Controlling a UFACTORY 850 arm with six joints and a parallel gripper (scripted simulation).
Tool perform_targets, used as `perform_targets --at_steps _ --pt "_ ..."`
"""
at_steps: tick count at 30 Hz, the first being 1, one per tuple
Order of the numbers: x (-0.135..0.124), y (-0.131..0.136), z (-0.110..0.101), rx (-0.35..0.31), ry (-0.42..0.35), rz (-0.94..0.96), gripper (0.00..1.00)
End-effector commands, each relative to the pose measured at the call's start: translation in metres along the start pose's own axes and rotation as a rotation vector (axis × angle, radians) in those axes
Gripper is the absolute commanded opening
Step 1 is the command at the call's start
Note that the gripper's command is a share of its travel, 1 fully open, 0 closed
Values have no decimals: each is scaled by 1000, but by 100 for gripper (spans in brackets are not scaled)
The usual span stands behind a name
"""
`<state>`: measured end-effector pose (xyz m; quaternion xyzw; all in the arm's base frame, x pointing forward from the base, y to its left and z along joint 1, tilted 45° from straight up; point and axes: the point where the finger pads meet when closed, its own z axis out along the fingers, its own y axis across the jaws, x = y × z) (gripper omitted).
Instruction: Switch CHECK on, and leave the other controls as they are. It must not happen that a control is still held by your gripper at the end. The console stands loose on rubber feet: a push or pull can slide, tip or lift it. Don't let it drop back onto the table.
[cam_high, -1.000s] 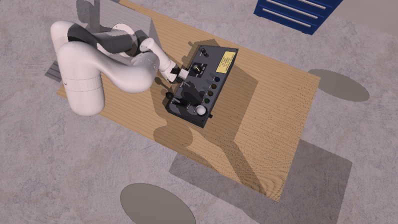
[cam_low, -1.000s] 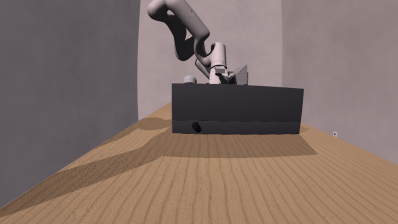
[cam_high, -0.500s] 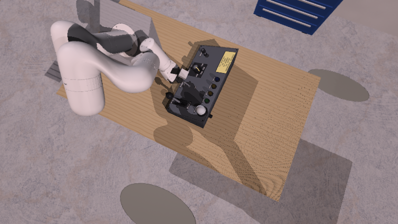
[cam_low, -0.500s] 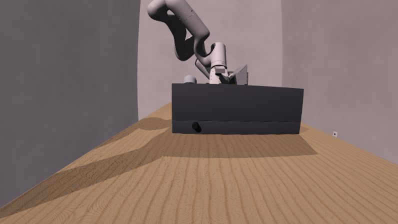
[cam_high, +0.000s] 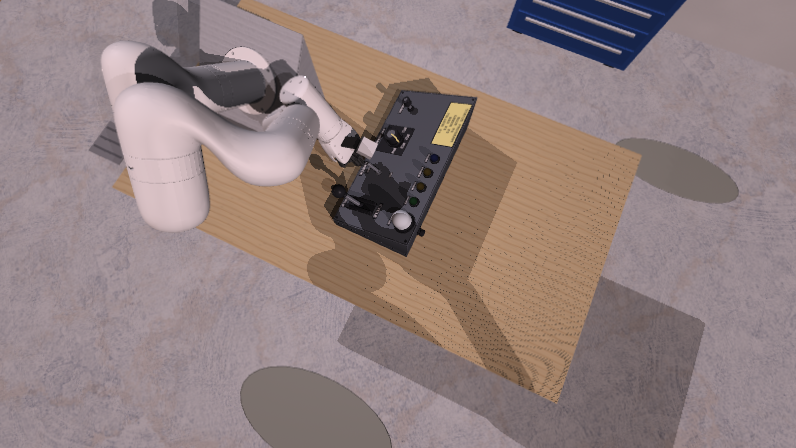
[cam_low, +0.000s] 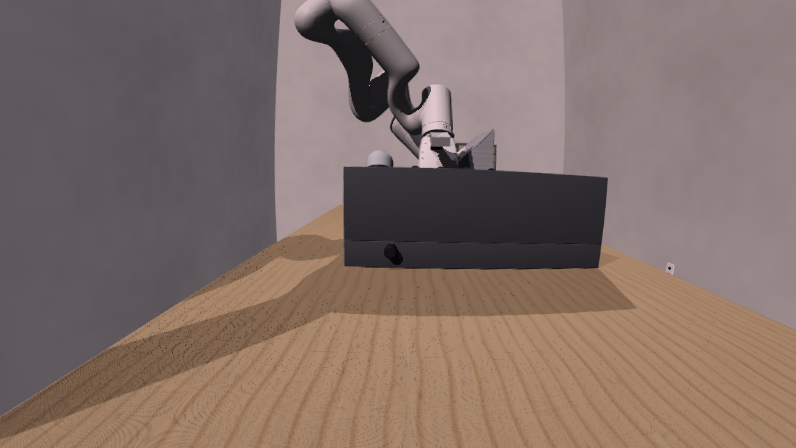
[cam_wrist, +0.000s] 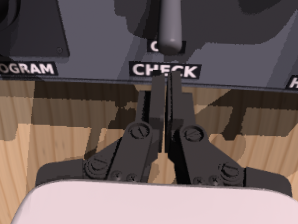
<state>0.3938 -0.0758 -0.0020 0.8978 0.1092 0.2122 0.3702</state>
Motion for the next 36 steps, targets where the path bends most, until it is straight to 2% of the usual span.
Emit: perform_targets --at_steps 1,36 --pt "2 0 0 0 1 0 0" --pt "25 0 0 0 1 0 0"
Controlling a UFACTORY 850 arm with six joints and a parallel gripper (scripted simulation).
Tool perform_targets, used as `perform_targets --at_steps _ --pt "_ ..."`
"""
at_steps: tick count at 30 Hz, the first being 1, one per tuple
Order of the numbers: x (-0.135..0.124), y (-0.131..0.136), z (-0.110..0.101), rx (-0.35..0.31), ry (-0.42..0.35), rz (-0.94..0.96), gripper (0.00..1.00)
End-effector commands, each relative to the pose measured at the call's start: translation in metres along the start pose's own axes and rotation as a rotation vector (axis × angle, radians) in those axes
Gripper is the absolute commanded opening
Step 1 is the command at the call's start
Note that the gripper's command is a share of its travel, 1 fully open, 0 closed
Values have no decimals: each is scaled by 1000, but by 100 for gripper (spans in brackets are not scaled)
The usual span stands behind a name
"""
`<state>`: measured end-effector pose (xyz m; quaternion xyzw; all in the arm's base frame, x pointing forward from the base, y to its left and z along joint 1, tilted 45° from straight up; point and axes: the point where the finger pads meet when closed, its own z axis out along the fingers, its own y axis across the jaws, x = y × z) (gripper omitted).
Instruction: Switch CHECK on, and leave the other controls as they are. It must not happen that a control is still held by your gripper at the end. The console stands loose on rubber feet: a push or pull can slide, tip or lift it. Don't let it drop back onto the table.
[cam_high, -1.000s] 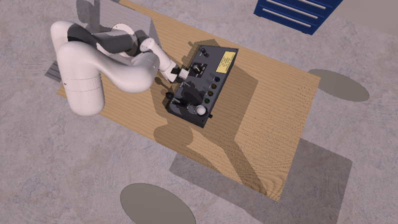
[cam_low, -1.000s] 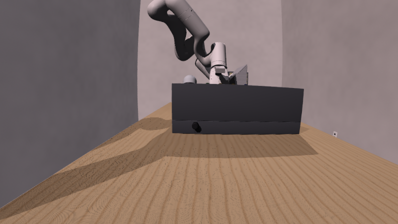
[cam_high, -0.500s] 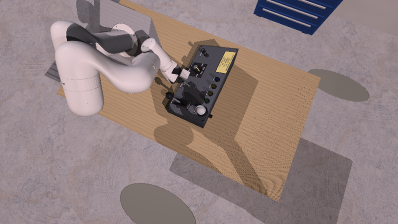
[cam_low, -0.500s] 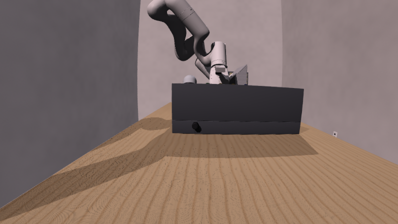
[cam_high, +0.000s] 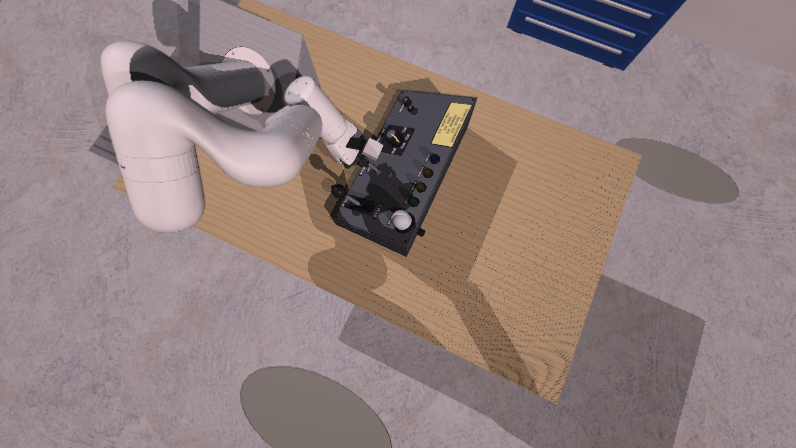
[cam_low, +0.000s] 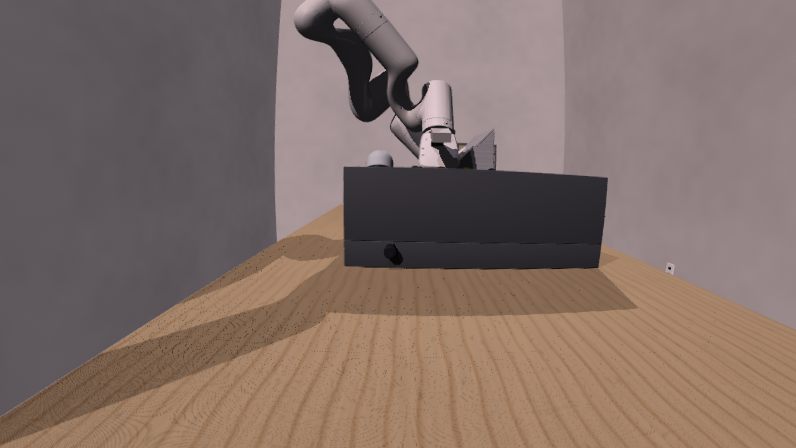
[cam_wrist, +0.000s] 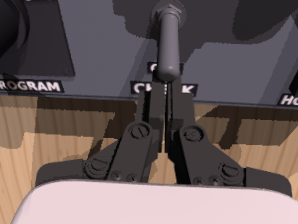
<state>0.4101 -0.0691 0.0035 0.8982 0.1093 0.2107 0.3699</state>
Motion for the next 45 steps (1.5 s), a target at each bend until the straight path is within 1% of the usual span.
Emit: perform_targets --at_steps 1,21,45 --pt "7 0 0 -1 4 1 0" --pt "17 0 0 -1 4 1 0" --pt "19 0 0 -1 4 1 0"
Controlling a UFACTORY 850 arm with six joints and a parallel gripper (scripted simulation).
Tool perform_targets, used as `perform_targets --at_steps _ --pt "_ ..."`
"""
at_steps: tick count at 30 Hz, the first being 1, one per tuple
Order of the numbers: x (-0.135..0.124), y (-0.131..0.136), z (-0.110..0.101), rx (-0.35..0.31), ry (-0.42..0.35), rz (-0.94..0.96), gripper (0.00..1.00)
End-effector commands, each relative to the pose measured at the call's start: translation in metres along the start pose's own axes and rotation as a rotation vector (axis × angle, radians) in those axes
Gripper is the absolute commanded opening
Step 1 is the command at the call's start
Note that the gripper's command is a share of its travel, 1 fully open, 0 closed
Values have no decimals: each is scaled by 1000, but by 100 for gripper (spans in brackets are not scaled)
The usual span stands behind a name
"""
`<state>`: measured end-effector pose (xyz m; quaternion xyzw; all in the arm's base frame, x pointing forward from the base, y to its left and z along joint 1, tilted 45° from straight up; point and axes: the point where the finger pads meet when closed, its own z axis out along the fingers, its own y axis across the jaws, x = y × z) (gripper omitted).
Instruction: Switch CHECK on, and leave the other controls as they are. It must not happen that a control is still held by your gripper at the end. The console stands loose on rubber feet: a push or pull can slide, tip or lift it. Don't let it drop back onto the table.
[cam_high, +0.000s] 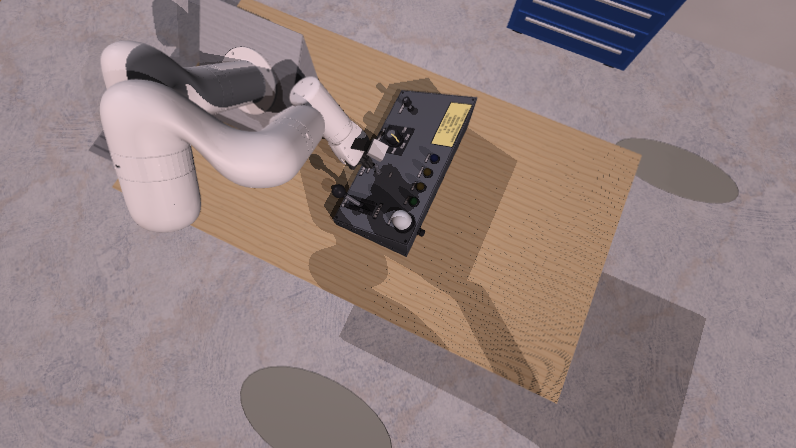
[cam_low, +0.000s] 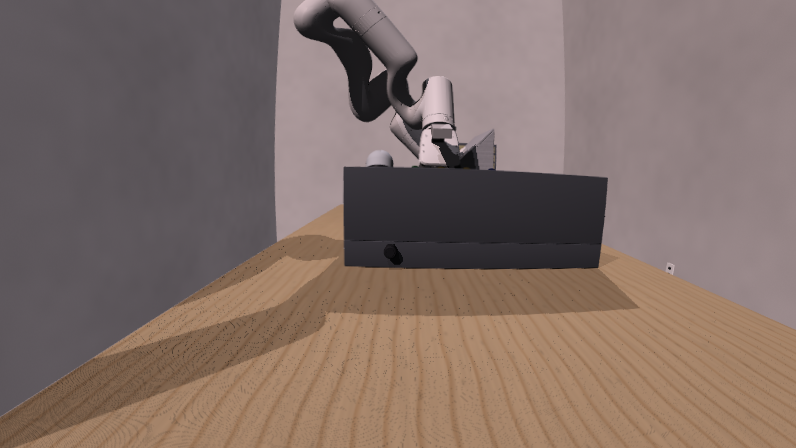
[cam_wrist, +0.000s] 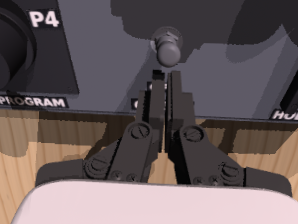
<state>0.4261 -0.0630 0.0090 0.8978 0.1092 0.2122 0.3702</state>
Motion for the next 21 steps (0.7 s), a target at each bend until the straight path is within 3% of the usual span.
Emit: perform_targets --at_steps 1,21 --pt "1 0 0 0 1 0 0" --pt "-12 0 -1 0 1 0 0"
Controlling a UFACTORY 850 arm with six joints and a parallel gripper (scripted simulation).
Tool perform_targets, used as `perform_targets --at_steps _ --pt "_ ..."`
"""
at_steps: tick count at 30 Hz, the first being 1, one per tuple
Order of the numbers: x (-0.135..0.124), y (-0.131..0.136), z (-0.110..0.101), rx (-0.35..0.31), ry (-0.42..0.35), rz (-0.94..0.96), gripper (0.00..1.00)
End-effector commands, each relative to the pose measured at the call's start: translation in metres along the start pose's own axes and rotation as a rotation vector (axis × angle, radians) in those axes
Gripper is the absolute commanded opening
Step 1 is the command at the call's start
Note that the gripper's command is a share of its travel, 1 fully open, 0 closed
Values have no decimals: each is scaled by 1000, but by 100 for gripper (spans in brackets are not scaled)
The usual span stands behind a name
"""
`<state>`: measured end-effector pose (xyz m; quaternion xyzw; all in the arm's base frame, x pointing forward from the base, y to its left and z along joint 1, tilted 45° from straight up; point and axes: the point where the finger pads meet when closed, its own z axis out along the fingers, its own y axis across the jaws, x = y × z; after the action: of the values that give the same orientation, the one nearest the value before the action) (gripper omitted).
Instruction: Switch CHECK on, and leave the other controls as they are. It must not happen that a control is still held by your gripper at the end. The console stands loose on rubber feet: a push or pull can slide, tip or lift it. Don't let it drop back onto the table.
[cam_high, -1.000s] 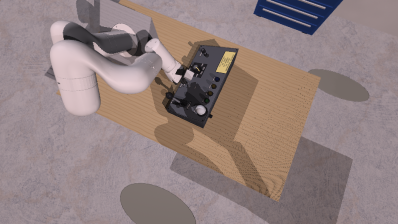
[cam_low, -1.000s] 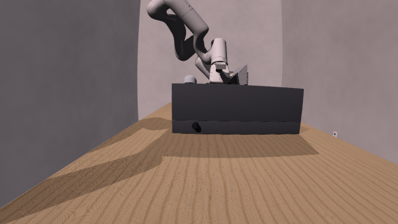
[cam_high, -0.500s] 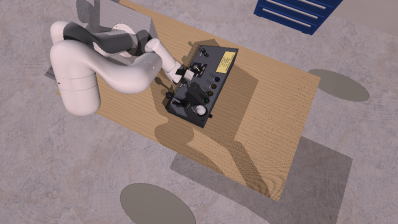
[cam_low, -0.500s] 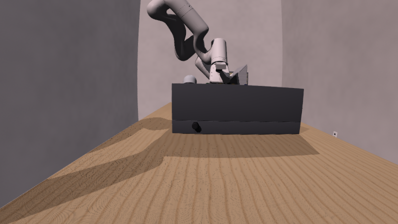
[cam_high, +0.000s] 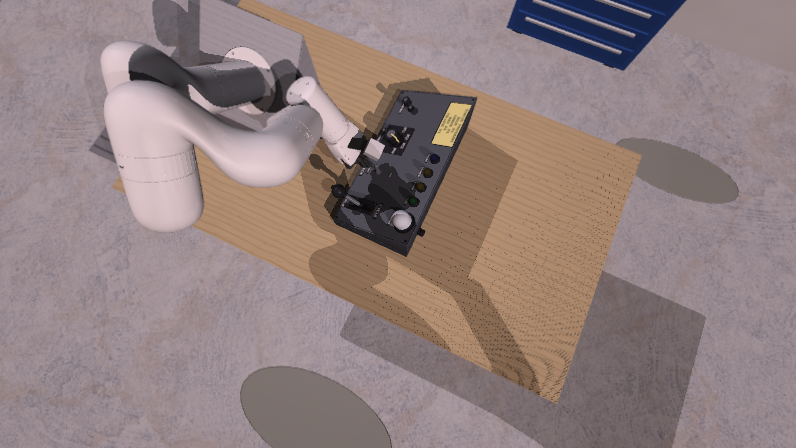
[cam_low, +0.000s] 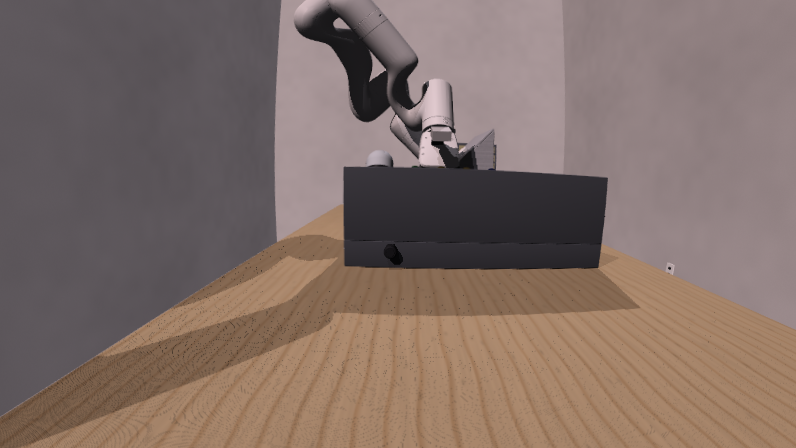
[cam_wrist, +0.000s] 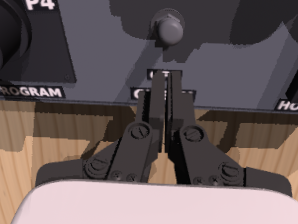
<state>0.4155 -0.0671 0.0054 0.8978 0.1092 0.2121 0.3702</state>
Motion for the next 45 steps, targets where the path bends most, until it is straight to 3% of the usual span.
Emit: perform_targets --at_steps 1,5,10,12,21,33,34,45 --pt "0 0 -3 0 1 0 0" --pt "0 0 -18 0 1 0 0" --pt "0 0 -51 0 1 0 0" --pt "0 0 -51 0 1 0 0" --pt "0 0 -106 0 1 0 0" --pt "0 0 -118 0 1 0 0" --pt "0 0 -118 0 1 0 100" --pt "0 0 -118 0 1 0 100"
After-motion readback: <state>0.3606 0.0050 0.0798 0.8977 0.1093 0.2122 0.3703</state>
